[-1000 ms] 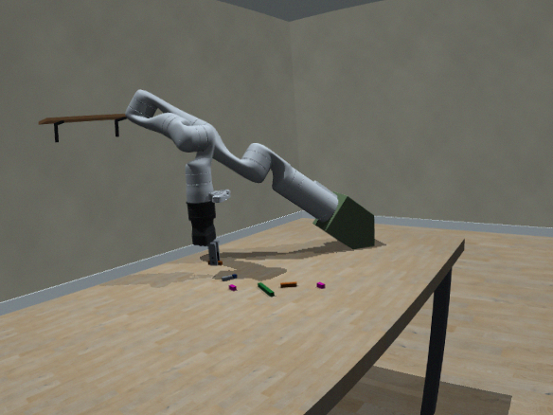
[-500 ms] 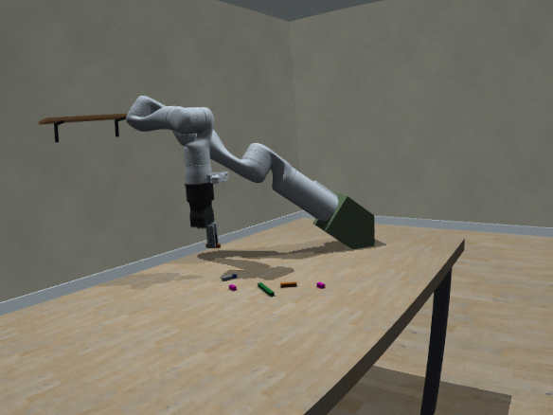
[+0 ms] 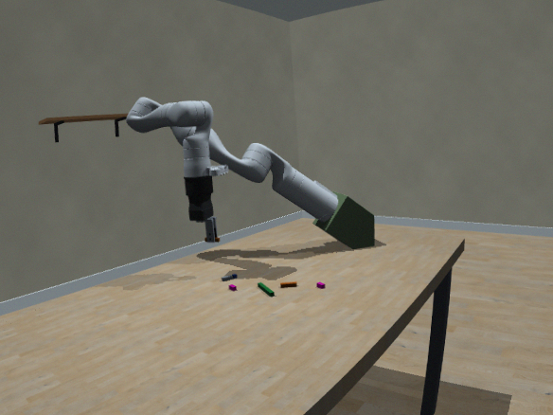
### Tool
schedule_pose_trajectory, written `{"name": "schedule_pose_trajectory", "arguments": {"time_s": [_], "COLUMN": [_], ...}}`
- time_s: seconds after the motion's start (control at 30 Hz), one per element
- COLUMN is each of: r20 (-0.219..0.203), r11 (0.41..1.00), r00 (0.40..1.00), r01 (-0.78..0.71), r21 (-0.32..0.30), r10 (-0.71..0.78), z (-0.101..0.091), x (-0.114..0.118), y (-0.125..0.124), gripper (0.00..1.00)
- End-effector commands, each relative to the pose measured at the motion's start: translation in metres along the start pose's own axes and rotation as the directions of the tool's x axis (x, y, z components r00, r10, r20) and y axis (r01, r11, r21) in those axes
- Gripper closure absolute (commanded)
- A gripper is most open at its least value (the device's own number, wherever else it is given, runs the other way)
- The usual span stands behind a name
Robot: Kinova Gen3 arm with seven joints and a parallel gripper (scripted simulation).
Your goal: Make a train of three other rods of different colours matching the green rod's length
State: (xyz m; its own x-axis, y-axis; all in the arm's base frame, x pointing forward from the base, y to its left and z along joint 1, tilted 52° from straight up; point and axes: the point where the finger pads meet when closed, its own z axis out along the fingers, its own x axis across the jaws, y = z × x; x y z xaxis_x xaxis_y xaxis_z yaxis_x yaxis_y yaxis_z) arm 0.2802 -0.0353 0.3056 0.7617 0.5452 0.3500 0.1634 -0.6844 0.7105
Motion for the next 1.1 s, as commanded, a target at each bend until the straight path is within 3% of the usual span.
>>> {"name": "schedule_pose_trajectory", "arguments": {"time_s": [0.0, 0.37, 0.7, 0.87, 1.07], "r20": [-0.001, -0.001, 0.001, 0.001, 0.0], "r11": [1.0, 1.0, 0.992, 0.962, 0.886], "r00": [1.0, 1.0, 0.992, 0.962, 0.886], "r01": [0.0, 0.01, 0.13, 0.272, 0.463], "r21": [0.001, 0.001, 0.005, 0.009, 0.01], "r10": [0.0, -0.01, -0.13, -0.272, -0.463], "z": [0.0, 0.0, -0.001, -0.002, -0.002], "x": [0.0, 0.001, 0.008, 0.017, 0.03], "y": [0.0, -0.001, -0.005, -0.01, -0.014], "gripper": [0.76, 0.76, 0.76, 0.76, 0.76]}}
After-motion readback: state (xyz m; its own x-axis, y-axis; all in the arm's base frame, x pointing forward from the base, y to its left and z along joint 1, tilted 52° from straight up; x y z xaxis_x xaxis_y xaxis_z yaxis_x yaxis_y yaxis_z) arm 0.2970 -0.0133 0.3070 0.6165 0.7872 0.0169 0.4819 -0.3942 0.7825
